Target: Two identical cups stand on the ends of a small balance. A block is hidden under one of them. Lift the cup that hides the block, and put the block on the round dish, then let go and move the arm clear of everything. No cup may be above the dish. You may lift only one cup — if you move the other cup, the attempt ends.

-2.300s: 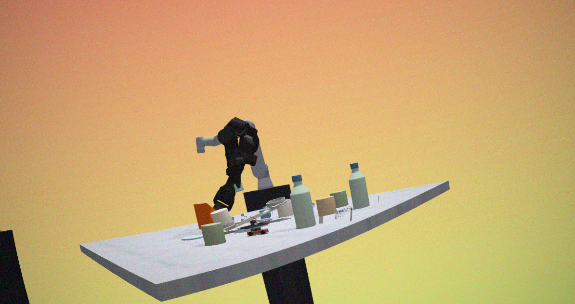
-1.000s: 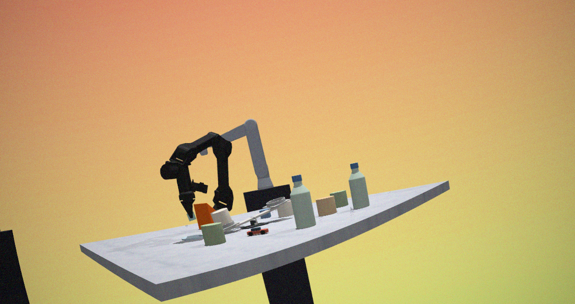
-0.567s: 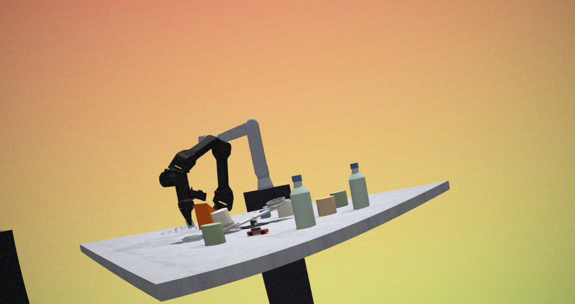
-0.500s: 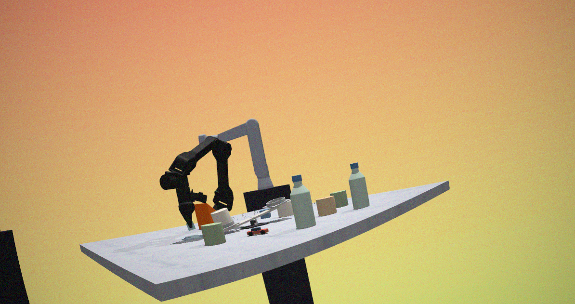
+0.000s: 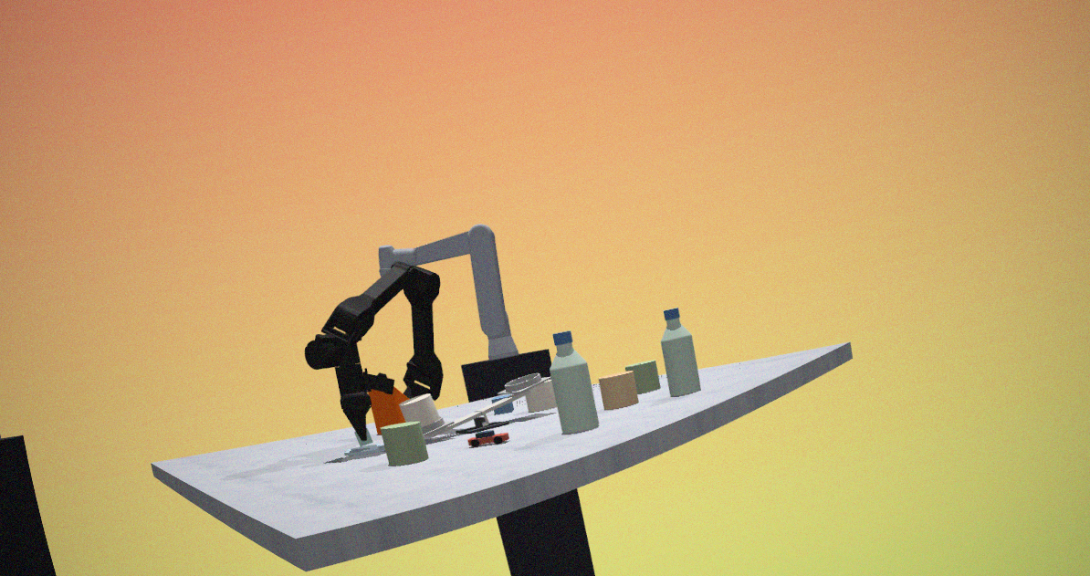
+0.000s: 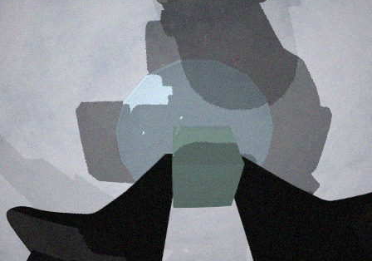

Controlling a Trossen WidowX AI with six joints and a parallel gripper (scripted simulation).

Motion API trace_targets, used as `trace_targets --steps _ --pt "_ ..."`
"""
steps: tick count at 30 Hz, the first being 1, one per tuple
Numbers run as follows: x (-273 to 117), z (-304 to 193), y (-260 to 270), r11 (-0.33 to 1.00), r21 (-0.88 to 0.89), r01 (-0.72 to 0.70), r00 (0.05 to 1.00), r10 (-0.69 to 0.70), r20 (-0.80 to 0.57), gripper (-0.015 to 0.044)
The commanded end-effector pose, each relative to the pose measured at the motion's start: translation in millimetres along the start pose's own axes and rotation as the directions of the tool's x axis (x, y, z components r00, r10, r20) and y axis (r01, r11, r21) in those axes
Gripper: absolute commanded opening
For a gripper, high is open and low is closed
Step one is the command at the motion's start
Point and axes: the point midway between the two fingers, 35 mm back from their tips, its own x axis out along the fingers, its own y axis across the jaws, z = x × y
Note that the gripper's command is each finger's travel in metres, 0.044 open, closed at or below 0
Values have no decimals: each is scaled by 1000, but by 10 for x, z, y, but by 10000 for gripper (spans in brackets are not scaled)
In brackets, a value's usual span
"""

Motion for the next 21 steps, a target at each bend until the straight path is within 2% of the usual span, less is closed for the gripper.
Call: trace_targets --steps 1,5,21 --pt "85 5 9 1000 6 -1 1000 1 5 0" --pt "125 6 10 1000 6 -1 1000 1 5 0" --pt "51 2 0 1000 0 -1 1000 1 1 420"
